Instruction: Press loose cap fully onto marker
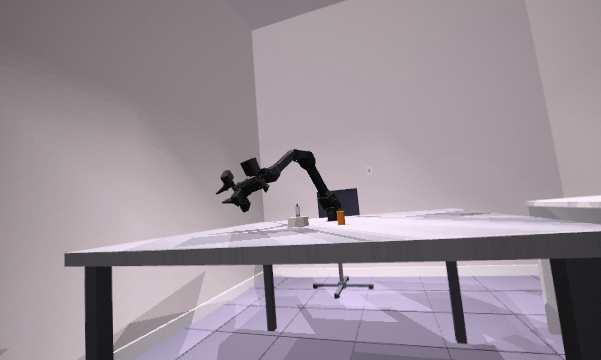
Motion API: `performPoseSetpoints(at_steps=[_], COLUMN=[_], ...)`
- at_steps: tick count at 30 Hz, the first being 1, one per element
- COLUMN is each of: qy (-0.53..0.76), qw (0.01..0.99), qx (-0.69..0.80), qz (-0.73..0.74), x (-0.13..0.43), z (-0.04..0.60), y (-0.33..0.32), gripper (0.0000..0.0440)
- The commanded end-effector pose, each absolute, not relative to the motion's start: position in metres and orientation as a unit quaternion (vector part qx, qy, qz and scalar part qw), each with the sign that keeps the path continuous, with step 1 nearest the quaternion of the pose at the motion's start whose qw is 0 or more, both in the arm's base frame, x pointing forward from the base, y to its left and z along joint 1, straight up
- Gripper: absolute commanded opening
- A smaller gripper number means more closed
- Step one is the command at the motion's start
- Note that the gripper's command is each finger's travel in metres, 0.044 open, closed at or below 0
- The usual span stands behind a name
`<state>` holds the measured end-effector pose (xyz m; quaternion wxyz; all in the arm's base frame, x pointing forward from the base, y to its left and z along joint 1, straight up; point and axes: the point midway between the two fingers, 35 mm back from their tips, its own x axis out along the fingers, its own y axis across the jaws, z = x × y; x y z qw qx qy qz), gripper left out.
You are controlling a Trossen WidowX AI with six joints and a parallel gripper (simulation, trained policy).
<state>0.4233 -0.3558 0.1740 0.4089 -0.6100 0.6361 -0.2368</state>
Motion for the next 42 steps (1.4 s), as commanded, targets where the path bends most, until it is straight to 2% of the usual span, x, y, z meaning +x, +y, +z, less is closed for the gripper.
performPoseSetpoints(at_steps=[1,42], qy=[0.623,0.547], qw=[0.430,0.607], qx=[-0.610,-0.558], qz=[-0.234,-0.144], x=[0.434,0.482], z=[0.184,0.232], y=[-0.345,-0.220], gripper=[0.0226,0.0272])
